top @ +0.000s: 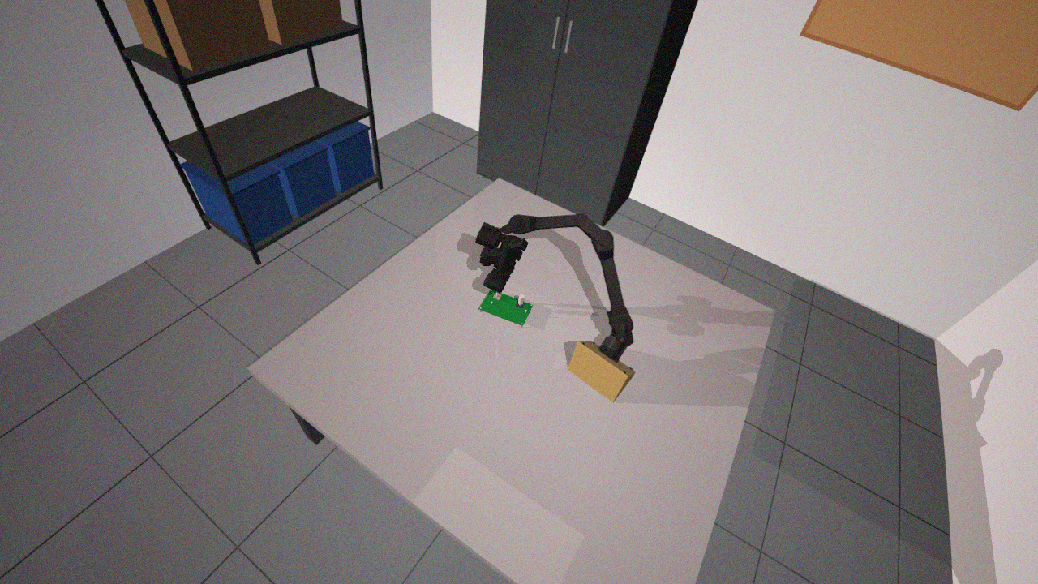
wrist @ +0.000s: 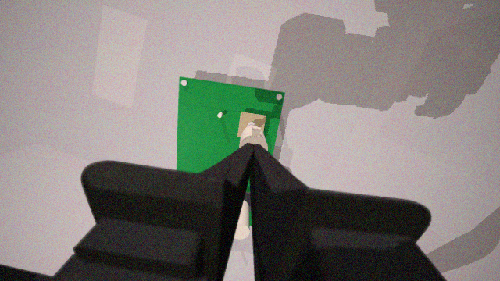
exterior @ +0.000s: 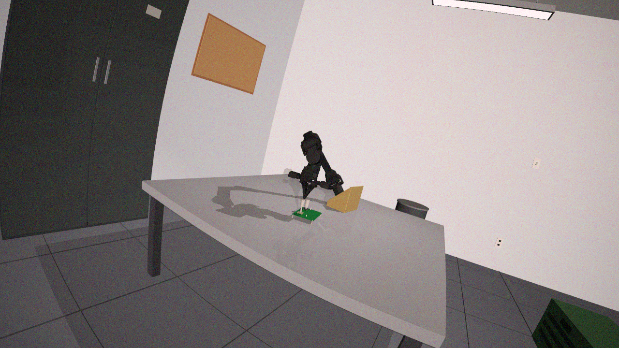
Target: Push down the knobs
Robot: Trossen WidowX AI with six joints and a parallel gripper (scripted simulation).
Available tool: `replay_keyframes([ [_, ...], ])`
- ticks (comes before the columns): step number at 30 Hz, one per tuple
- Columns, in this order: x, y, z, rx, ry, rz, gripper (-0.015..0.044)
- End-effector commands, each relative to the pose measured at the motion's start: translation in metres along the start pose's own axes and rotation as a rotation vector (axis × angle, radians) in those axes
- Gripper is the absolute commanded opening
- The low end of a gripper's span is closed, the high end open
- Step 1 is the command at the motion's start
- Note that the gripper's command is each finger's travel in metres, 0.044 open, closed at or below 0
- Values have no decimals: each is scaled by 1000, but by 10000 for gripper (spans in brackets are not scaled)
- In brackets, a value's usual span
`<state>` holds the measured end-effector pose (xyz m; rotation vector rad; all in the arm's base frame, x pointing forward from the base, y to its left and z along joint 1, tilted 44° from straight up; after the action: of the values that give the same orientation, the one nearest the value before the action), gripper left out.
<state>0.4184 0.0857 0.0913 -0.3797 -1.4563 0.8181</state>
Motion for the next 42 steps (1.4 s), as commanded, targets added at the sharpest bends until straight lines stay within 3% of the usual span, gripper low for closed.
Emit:
replay_keyframes([
  [1,-1,0,0,2,-2,3,0],
  [42,-13,0,2,2,-2,4,0],
])
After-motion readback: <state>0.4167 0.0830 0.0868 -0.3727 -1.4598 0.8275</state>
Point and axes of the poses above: the point midway between the two fingers, 35 mm back from their tips, its own x axis back along the fingers, its own y axis across the jaws, z = x × y, the point moved 9 cm from there along x, back along the fingers, and after that the axes turned 1 degree about x, right-handed, at the moved point
